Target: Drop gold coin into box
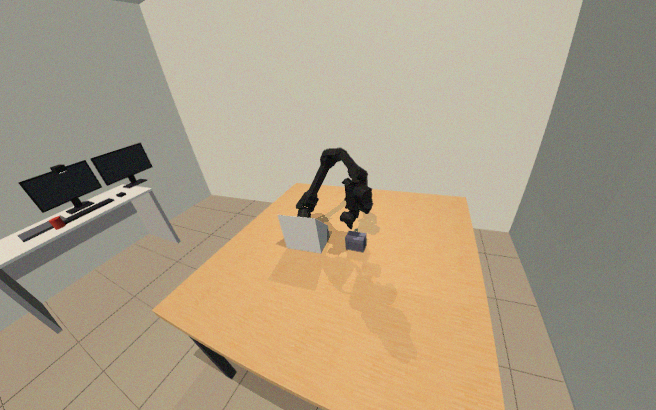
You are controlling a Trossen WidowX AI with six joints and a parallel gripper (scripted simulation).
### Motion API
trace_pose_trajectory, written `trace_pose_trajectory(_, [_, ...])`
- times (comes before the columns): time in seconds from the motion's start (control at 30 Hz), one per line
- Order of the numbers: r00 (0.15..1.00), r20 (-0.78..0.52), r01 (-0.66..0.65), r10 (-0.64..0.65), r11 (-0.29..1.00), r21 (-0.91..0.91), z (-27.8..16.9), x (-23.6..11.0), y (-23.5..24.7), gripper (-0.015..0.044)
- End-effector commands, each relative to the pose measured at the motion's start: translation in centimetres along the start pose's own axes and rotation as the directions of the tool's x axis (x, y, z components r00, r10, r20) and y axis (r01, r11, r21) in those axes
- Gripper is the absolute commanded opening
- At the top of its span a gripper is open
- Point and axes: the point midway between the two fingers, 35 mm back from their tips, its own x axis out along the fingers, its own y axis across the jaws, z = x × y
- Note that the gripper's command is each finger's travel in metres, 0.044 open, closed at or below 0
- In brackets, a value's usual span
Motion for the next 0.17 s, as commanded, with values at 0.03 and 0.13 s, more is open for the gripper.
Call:
trace_pose_trajectory(0.03, [1.000,-0.003,0.002,-0.002,1.000,-0.007,-0.02,-0.06,0.06,0.0440])
trace_pose_trajectory(0.13, [1.000,-0.003,0.002,-0.002,1.000,-0.007,-0.02,-0.06,0.06,0.0440])
